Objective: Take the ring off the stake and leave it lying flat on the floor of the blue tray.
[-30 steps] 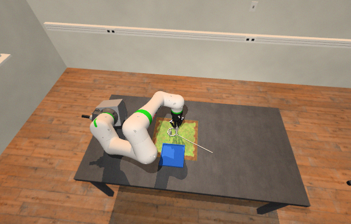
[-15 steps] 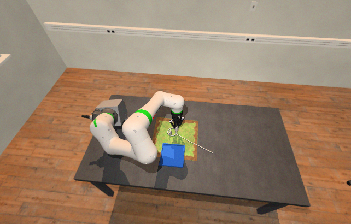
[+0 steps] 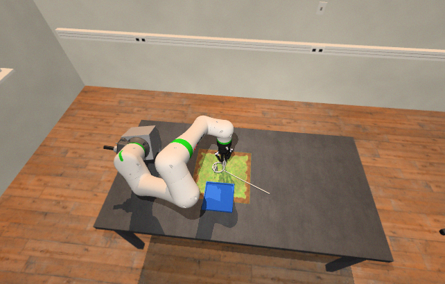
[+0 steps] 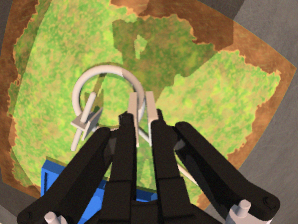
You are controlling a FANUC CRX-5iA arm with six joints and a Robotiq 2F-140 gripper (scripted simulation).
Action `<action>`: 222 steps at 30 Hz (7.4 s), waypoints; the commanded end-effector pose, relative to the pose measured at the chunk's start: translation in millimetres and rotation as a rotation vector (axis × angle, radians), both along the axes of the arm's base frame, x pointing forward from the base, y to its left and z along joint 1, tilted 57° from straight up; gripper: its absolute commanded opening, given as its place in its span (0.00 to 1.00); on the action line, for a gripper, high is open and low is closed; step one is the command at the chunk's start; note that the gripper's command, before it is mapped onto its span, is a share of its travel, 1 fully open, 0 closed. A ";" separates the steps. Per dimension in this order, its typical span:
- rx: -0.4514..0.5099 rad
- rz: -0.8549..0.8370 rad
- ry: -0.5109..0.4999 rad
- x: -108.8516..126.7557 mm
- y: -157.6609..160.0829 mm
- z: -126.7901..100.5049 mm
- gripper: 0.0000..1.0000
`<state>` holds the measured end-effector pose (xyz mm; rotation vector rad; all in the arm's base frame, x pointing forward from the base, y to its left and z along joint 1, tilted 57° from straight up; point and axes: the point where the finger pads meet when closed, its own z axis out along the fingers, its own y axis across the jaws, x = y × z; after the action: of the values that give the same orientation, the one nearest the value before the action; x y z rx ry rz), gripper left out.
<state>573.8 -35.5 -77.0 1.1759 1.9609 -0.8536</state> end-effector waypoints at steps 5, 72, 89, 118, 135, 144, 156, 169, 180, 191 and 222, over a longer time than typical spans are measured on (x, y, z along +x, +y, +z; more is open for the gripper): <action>0.001 0.002 -0.001 0.5 1.0 0.3 0.16; 0.001 0.002 -0.001 0.8 -0.1 -0.4 0.24; 0.001 0.002 -0.001 2.0 -4.3 -3.3 0.24; 0.001 0.002 -0.001 3.4 -9.5 -6.9 0.24; 0.001 0.002 -0.001 3.4 -9.6 -6.9 0.24; 0.001 0.002 -0.001 3.4 -9.6 -6.9 0.24; 0.001 0.002 -0.001 3.4 -9.6 -6.9 0.24; 0.001 0.002 -0.001 3.4 -9.6 -6.9 0.10; 0.001 0.002 -0.001 3.4 -9.6 -6.9 0.10; 0.001 0.002 -0.001 3.4 -9.6 -6.9 0.10; 0.001 0.002 -0.001 3.4 -9.6 -6.9 0.10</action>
<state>576.5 -46.4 -84.1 1.1762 1.9601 -0.8547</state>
